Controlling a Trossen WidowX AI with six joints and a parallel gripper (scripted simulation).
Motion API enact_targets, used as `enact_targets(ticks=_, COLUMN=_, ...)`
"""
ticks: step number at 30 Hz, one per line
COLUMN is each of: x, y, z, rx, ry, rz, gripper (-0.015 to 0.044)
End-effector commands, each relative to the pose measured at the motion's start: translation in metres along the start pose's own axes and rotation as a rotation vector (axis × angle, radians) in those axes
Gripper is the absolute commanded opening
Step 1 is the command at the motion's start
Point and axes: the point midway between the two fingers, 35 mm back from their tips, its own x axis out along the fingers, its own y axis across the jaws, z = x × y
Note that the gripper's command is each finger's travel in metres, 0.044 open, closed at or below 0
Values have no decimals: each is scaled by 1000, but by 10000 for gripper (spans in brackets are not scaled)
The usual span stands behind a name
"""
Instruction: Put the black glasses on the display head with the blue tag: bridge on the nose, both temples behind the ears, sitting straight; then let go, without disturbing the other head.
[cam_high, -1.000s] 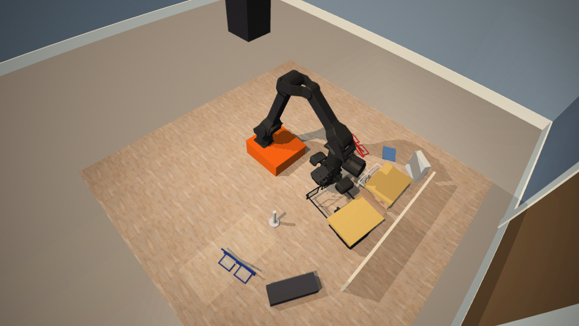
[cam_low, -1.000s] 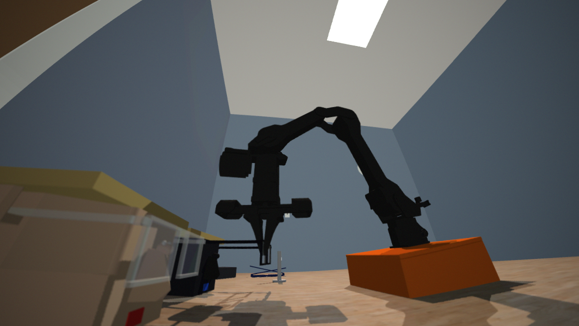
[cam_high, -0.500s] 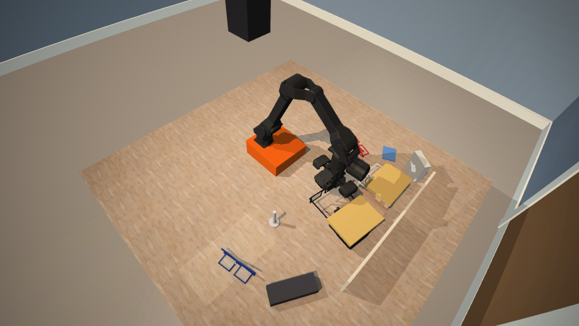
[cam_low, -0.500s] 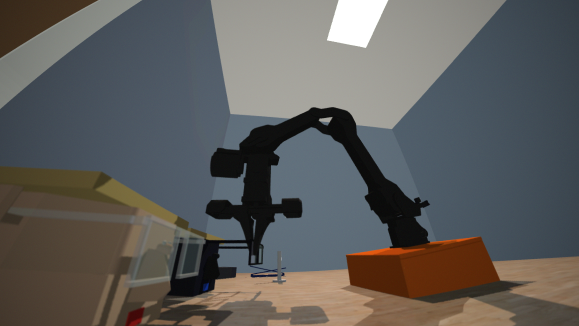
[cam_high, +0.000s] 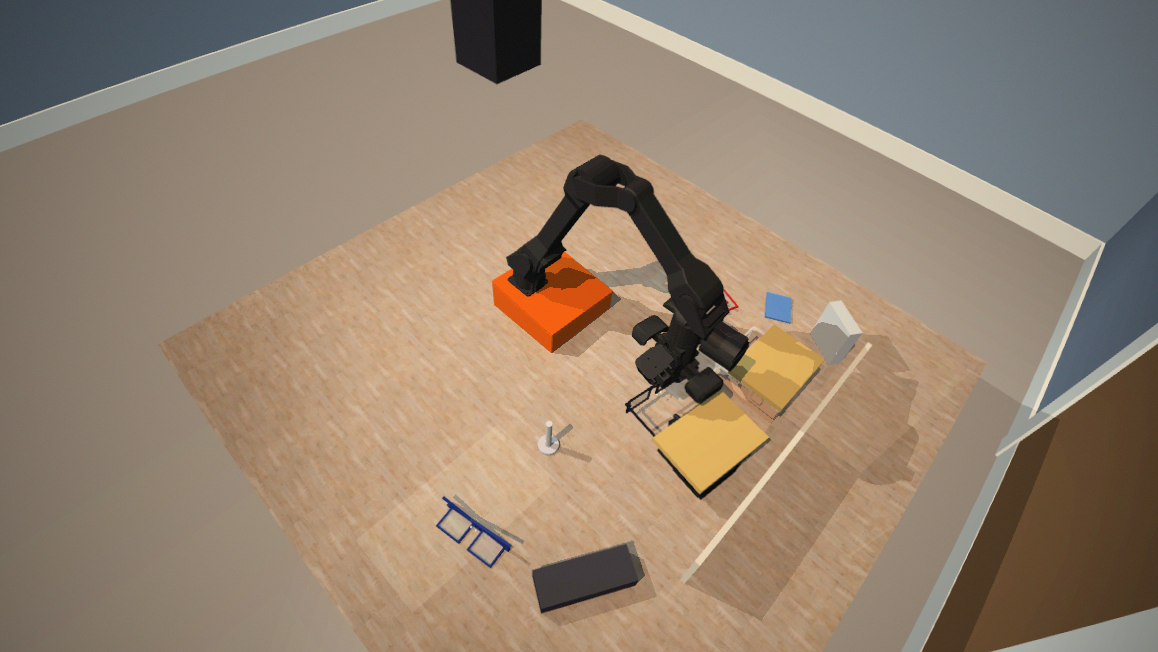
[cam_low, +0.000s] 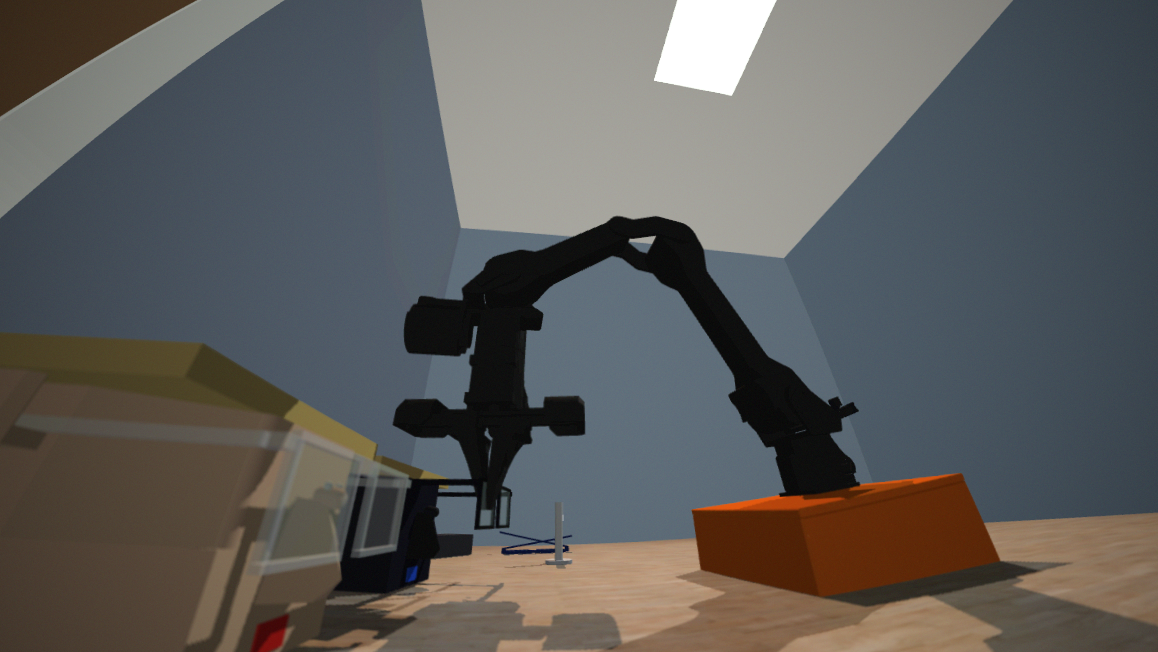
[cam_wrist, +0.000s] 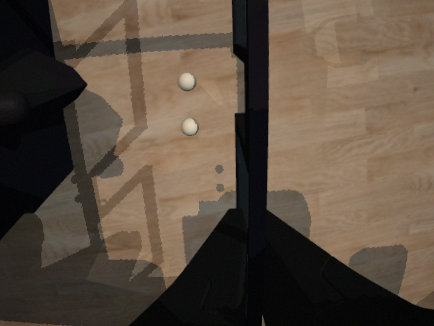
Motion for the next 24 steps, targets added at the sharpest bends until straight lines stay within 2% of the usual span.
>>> enact_targets(ticks=1, x=0, y=7, z=0, rx=-3, ry=3, rz=0, gripper=0)
enact_targets(ticks=24, x=0, y=37, z=0, rx=-3, ry=3, rz=2, gripper=0)
